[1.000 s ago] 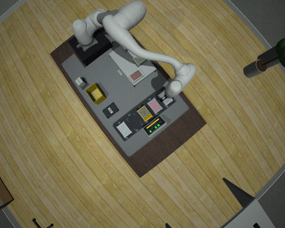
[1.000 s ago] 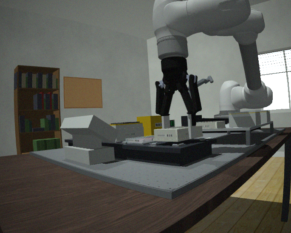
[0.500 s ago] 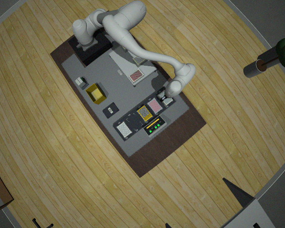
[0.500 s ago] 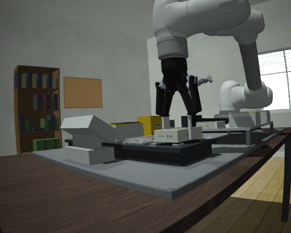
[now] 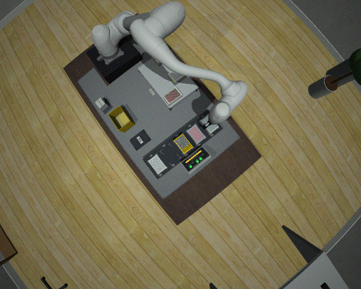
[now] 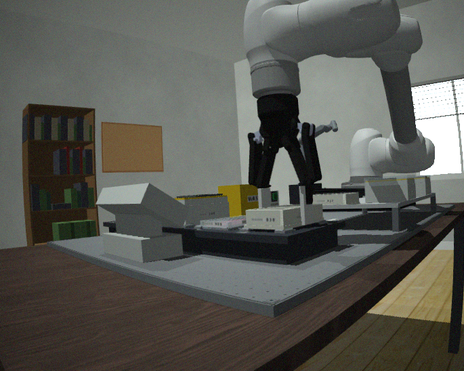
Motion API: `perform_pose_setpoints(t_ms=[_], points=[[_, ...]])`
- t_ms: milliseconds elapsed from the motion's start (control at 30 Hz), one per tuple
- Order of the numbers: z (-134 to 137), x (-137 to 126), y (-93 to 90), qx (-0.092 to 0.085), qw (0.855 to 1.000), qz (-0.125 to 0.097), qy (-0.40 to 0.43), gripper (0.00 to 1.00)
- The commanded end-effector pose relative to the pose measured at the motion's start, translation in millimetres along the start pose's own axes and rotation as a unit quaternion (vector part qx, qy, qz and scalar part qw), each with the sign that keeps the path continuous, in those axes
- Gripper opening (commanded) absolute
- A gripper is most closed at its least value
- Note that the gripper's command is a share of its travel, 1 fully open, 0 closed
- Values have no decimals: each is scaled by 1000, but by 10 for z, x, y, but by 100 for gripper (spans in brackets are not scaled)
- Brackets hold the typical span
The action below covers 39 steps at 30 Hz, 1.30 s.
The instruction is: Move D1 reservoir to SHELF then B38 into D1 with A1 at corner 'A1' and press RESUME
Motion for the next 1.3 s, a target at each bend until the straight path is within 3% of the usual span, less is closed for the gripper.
perform_pose_setpoints(t_ms=[0,600,633,1267], points=[[0,0,-8,0,1000,0,0,0],[0,0,-43,0,1000,0,0,0],[0,0,-43,0,1000,0,0,77],[0,0,-43,0,1000,0,0,77]])
Point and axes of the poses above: the point where the finger pads meet when closed, its own y axis back along the fingers, its own z axis across the jaws, x = y × z, the point moved 9 cm from there along y, back along the fingers, and after that the axes turned 1 degree about y, right-handed, at the moved point
